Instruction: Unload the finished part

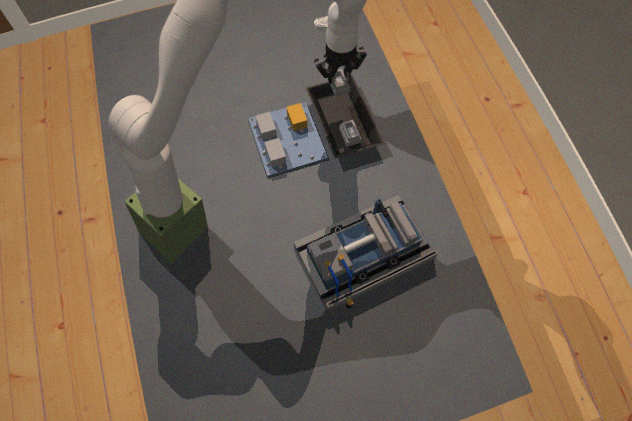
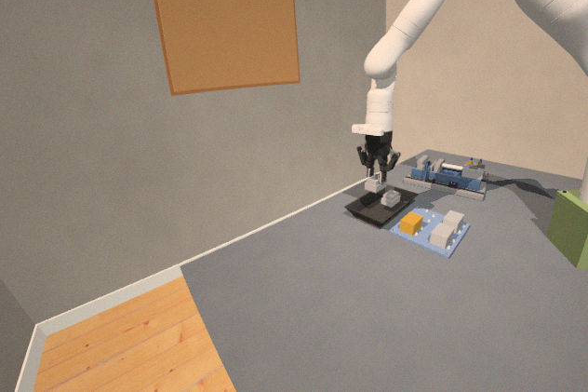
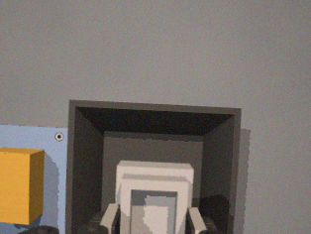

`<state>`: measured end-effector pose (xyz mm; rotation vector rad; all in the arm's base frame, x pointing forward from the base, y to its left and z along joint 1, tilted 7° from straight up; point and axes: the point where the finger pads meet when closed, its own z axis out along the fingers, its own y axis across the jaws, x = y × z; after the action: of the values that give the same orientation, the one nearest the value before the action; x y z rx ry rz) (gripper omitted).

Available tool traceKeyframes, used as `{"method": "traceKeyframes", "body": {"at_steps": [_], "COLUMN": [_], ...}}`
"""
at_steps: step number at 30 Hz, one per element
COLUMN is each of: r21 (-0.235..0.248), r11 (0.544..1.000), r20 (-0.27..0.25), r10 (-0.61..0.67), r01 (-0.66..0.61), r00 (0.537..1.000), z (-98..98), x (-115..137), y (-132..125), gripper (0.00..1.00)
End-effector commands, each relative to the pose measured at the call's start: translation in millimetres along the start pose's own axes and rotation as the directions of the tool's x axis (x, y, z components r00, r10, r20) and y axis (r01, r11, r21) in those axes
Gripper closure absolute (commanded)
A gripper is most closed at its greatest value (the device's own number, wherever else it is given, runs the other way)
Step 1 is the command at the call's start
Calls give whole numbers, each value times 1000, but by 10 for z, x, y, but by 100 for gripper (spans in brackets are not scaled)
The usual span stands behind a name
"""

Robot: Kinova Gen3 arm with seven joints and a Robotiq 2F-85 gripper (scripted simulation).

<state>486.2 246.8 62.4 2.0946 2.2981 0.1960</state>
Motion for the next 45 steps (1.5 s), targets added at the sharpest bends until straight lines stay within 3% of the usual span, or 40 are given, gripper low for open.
{"method": "traceKeyframes", "body": {"at_steps": [1, 24, 45], "r21": [4, 4, 4], "r11": [1000, 1000, 1000], "r20": [2, 2, 2], "r10": [1, 1, 1], "r01": [-1, -1, -1], "r00": [1000, 1000, 1000], "z": [59, 480, 735], "x": [-9, -7, -6], "y": [-8, -7, -6], "gripper": [100, 100, 100]}}
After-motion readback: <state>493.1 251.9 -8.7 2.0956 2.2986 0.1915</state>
